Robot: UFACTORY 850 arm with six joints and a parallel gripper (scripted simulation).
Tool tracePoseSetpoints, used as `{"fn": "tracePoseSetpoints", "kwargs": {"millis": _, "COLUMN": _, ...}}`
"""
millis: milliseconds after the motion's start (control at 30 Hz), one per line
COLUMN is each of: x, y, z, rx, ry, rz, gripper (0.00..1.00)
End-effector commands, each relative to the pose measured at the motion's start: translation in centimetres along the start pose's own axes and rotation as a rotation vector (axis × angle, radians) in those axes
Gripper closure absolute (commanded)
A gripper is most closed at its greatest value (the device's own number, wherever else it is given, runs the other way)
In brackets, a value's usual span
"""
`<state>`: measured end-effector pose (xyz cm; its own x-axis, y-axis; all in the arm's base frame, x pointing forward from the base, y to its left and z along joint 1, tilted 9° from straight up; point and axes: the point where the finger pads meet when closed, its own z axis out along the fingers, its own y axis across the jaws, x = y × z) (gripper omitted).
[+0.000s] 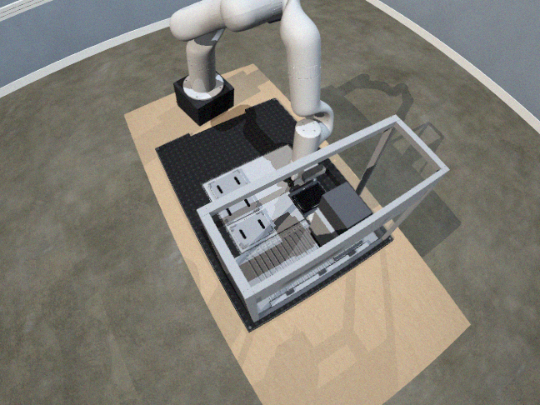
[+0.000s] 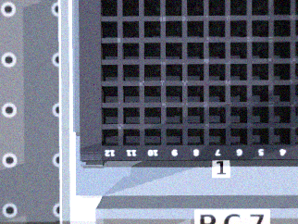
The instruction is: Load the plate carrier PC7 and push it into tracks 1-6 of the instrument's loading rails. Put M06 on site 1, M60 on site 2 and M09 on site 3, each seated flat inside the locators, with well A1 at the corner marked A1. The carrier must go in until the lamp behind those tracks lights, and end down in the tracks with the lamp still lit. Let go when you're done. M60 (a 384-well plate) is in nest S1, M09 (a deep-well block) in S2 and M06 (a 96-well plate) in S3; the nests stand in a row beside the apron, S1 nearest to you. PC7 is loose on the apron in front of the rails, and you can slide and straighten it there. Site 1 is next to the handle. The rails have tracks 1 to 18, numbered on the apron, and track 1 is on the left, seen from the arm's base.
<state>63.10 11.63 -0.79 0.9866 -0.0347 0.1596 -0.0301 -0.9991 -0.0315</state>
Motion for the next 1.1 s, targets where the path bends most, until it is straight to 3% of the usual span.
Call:
{"fn": "tracePoseSetpoints", "kwargs": {"millis": 0, "x": 0.22, "y": -0.02, "z": -0.07, "rx": 0.0, "ry": 0.002, "rz": 0.0, "gripper": 0.18}}
{"fn": "tracePoseSetpoints", "kwargs": {"millis": 1067, "x": 0.8, "y": -0.02, "z": -0.07, "rx": 0.001, "ry": 0.002, "rz": 0.0, "gripper": 0.18}}
